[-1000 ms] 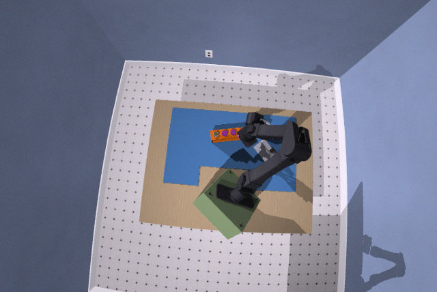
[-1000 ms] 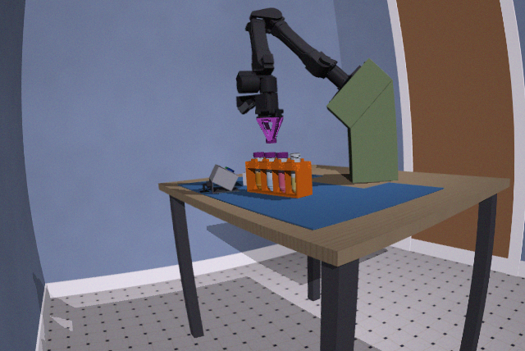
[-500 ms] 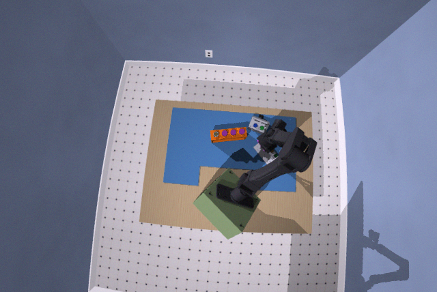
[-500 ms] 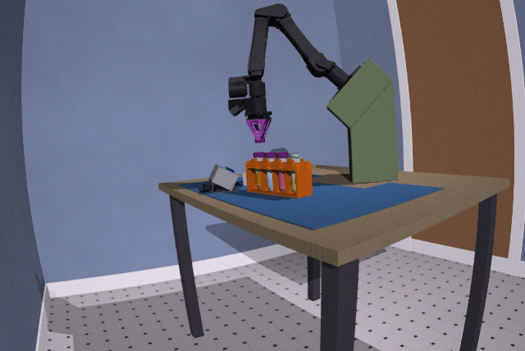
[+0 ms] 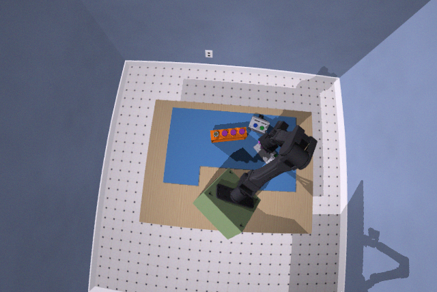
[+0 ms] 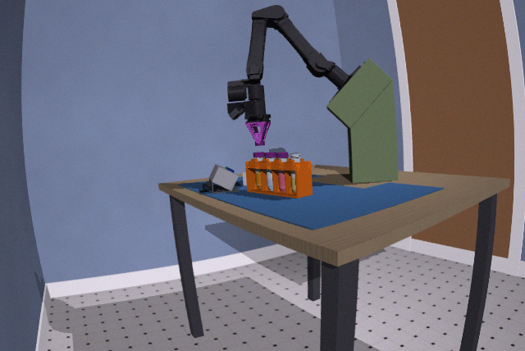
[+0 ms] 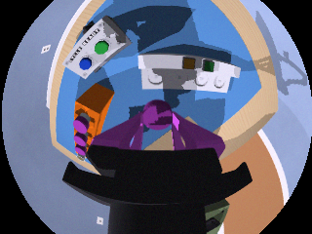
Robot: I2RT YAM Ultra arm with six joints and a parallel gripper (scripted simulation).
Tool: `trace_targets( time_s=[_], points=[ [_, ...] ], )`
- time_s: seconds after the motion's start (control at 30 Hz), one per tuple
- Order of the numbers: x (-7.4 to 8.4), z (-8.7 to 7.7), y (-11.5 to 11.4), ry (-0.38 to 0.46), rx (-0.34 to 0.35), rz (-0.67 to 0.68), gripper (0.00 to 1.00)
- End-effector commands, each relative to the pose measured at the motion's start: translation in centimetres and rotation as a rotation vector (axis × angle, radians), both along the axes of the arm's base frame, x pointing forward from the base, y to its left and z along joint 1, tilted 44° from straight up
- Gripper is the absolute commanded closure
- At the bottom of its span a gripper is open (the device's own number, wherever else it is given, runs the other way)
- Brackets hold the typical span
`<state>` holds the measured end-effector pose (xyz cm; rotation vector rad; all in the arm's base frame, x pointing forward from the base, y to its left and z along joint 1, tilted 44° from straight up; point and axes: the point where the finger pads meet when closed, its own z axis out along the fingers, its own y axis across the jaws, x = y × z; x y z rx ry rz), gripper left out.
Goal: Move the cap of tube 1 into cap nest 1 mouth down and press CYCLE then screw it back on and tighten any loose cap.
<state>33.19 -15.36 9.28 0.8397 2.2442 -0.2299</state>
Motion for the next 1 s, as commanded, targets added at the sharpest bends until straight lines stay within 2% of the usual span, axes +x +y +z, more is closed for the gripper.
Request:
trace_targets(
  time_s=[0.0, 0.43, 0.53, 0.77, 0.97],
  points=[
    [1.0, -0.1, -0.4, -0.023, -0.009, 0.007, 1.00],
    [4.7, -4.7, -2.9, -0.022, -0.009, 0.007, 1.00],
    [5.1, -4.9, -3.2, -0.022, -0.009, 0.007, 1.00],
    [7.2, -7.4, -4.5, -0.022, -0.009, 0.007, 1.00],
    [7.3, -7.7, -4.7, -0.022, -0.009, 0.007, 1.00]
  ],
)
